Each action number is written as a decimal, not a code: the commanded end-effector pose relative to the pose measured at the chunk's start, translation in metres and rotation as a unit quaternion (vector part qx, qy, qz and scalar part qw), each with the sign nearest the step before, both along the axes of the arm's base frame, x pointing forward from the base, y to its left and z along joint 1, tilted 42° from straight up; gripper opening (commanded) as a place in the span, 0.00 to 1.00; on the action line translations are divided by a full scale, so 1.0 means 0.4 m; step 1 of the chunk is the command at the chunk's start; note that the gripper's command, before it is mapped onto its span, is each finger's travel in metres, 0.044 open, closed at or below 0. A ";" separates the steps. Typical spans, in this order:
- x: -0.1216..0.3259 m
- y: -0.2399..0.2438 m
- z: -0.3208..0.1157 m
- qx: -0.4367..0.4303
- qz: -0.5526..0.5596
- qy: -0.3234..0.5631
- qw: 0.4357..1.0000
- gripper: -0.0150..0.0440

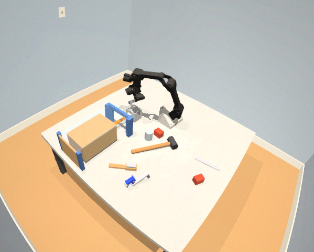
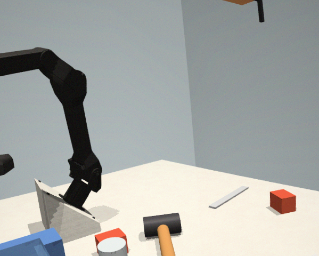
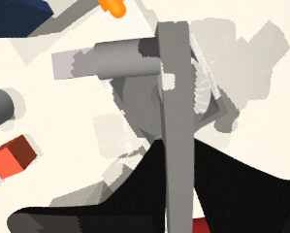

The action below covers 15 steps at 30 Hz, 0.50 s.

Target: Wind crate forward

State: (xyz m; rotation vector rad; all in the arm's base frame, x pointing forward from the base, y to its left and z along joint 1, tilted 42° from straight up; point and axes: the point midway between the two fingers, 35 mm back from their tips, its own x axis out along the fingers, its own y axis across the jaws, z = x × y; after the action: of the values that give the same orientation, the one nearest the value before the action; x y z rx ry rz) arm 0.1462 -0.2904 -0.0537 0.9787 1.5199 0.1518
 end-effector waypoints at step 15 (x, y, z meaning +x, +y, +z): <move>0.001 -0.001 0.001 -0.093 0.024 0.044 0.994 0.25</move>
State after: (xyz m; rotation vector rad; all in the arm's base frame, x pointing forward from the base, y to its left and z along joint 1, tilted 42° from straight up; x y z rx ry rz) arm 0.1470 -0.2875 -0.0573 0.8630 1.5908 0.0553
